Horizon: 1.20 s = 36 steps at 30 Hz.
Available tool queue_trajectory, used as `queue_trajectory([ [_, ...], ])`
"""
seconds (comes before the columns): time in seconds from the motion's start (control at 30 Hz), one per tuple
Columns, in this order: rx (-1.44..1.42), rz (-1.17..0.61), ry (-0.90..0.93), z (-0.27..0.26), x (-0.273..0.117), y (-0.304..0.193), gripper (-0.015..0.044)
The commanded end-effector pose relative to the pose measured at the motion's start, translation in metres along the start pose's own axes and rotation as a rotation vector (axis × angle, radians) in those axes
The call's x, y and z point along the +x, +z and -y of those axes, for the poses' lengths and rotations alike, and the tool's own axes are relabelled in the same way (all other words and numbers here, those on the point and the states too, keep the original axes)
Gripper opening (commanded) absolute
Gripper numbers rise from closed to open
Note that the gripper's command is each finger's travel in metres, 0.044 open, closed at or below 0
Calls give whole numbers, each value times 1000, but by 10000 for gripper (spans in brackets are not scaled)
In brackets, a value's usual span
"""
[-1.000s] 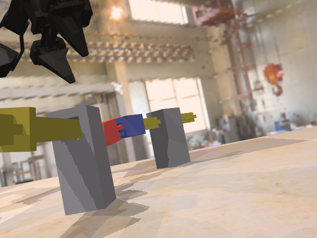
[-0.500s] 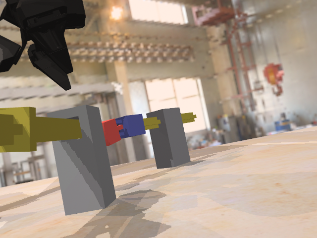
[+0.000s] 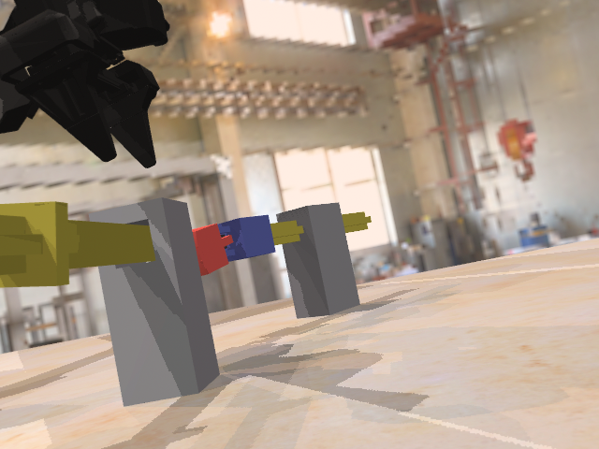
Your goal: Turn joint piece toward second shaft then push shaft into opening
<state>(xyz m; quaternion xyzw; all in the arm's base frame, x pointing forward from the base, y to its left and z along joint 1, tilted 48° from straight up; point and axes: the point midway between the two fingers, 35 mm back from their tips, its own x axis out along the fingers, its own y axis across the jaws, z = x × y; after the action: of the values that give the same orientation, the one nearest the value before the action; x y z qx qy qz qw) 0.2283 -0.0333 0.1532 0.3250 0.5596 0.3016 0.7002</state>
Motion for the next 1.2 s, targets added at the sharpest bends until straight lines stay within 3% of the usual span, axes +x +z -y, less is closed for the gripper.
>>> queue_trajectory([
  [0.0, 124, -20, 1, 0, 3, 0, 440],
  [1.17, 1175, -119, -32, 3, 21, 0, 440],
])
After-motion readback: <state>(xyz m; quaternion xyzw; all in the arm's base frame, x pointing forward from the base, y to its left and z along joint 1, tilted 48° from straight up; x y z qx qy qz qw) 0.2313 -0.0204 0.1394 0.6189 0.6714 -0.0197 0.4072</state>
